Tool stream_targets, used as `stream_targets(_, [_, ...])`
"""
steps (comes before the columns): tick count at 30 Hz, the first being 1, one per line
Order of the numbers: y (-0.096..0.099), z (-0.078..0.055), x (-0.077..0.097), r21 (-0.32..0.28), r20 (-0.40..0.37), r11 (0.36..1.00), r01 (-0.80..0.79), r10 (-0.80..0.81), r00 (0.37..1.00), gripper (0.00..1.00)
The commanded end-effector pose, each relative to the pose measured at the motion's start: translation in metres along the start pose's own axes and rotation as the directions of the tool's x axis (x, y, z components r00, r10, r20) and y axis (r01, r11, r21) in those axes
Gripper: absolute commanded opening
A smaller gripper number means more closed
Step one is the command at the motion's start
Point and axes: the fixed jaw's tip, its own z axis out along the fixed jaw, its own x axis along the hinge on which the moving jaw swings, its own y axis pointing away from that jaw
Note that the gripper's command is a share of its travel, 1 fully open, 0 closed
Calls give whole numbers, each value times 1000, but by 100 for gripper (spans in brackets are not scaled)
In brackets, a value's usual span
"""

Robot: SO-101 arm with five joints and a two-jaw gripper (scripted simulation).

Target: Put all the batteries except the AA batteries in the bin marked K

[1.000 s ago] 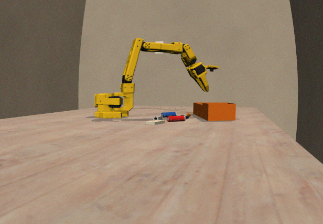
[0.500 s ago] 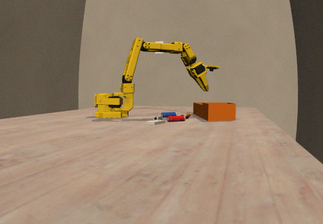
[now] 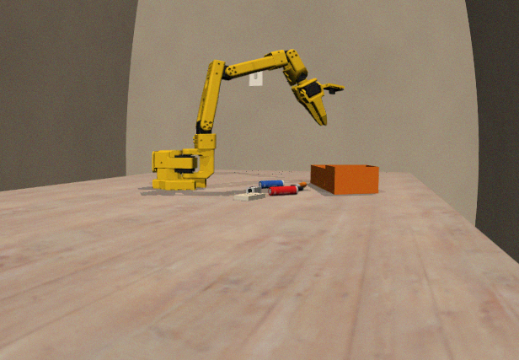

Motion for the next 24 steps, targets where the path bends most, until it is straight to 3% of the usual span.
stream_targets(1, [2,-26,-12,-3,77,1000,-1,2,997,7])
stream_targets(8, [2,-28,-12,-2,74,1000,3,-3,997,7])
stream_targets(16, [-5,-20,-2,10,22,996,88,-88,996,8])
stream_targets(20, [-14,-10,13,7,-59,976,216,-215,975,10])
stream_targets(24, [-25,2,34,-34,-158,928,371,-372,915,12])
